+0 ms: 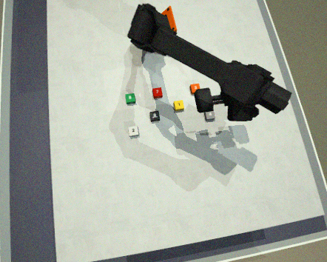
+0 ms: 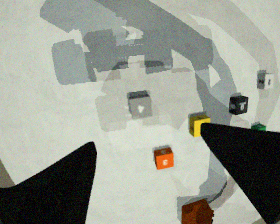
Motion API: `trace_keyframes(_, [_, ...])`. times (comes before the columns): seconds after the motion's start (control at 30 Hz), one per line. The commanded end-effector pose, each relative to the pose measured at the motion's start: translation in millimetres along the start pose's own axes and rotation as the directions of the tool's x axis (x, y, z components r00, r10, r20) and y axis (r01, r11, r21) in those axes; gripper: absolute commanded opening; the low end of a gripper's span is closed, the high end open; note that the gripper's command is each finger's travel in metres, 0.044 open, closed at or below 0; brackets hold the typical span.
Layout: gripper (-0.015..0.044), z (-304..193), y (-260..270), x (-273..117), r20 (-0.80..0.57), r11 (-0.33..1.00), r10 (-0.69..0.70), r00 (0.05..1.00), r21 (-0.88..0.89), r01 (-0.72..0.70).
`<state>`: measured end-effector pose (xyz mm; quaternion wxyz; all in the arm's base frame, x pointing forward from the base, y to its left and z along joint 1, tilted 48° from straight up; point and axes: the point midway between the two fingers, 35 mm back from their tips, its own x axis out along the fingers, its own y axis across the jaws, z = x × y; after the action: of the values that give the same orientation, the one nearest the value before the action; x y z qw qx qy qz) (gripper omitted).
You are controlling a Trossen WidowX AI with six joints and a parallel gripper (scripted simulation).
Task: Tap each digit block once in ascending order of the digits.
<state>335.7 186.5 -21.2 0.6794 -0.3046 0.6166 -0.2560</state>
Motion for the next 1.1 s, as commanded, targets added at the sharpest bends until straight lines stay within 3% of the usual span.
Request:
trace_keyframes(0.0, [0.04,1,0,0,0.003,1.0,-0.004,1.0,-0.004,0.004])
trace_keyframes(0.27, [0.04,2,-10,-1,0.003,1.0,-0.003,1.0,-0.005,0.004])
trace_keyframes(0.7, [0.04,-30,-197,-1,0.0,1.0,-0.014,1.0,-0.009,0.014])
trace_keyframes(1.07, [0.04,-35,-205,0,-0.001,1.0,-0.016,1.0,-0.009,0.016])
